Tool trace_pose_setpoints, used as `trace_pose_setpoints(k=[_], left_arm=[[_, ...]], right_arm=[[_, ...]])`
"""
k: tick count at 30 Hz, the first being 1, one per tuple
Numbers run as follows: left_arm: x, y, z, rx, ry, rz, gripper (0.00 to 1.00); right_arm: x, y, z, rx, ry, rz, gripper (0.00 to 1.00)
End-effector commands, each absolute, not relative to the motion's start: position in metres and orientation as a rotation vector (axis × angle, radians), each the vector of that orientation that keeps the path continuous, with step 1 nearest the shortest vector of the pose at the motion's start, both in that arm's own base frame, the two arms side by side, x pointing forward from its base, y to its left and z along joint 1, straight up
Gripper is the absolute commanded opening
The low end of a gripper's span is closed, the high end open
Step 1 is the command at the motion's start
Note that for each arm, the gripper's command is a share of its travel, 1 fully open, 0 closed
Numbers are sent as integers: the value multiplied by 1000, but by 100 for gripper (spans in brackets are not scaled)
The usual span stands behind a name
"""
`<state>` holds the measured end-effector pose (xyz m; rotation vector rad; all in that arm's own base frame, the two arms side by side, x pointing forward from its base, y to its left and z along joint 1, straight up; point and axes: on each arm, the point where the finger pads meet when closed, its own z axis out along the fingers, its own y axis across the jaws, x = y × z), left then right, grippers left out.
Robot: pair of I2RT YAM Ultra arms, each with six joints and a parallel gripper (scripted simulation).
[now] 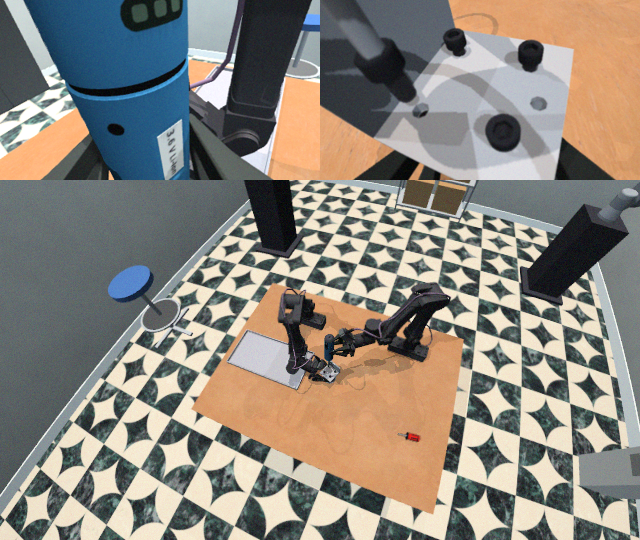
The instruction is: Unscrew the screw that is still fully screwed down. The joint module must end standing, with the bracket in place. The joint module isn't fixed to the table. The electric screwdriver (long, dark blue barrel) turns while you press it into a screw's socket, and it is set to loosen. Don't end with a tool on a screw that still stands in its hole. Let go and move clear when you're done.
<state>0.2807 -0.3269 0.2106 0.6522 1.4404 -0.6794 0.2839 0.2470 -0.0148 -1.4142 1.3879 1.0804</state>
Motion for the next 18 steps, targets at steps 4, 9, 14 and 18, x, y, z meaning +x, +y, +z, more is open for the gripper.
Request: trace_pose_setpoints(k=[4, 9, 14, 18], left_arm=[[281, -332, 270, 594, 1285, -719, 42], [282, -331, 273, 595, 1288, -717, 42], [284, -330, 276, 596, 1292, -715, 42], [285, -330, 278, 594, 1295, -712, 42]], right_arm=[[287, 249, -9, -1418, 1366, 1077, 59], [287, 249, -9, -1418, 1366, 1077, 59], [287, 249, -9, -1418, 1366, 1077, 59], [287, 249, -9, -1418, 1366, 1077, 59]])
